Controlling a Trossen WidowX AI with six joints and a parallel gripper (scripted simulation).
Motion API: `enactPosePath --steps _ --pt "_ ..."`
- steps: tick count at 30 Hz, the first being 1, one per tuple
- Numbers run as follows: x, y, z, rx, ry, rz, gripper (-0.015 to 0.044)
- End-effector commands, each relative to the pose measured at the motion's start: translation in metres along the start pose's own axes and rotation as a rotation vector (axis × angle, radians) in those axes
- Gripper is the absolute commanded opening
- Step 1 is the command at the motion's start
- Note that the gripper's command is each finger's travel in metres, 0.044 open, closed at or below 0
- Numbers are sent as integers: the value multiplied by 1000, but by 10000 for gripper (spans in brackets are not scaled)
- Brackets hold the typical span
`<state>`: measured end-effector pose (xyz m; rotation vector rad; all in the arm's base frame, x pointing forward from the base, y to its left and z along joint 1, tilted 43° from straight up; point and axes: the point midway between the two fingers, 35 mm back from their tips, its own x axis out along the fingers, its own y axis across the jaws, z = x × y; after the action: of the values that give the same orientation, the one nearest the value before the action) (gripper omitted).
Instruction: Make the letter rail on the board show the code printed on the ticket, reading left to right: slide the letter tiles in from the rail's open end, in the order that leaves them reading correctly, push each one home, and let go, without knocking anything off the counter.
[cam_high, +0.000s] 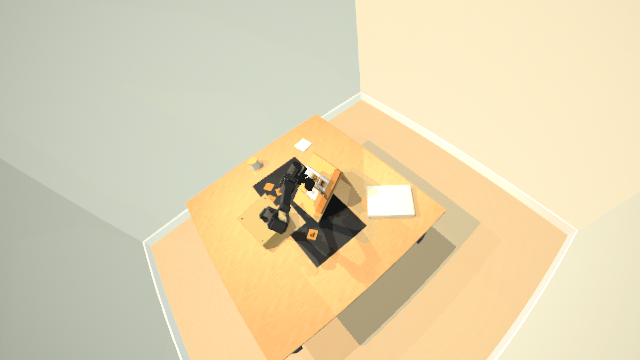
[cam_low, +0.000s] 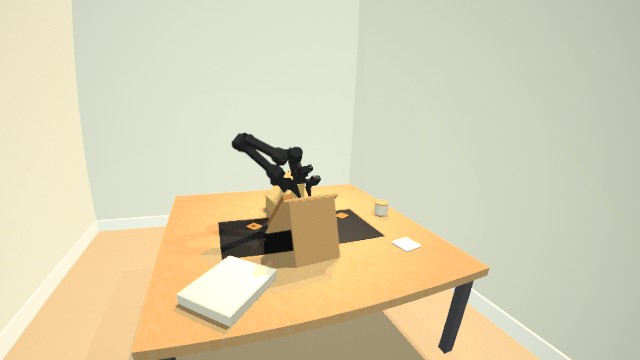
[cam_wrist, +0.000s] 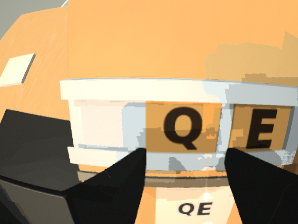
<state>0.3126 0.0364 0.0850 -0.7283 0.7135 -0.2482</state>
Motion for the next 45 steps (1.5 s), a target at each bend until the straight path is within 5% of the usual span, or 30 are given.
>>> enactPosePath --steps 1,6,19,36,45 --pt "0 0 0 0 0 0 111" --pt "0 0 0 0 0 0 0" --pt "2 2 2 0 24 9 0" --pt "19 32 23 16 665 10 0" --pt "19 32 24 16 691 0 0"
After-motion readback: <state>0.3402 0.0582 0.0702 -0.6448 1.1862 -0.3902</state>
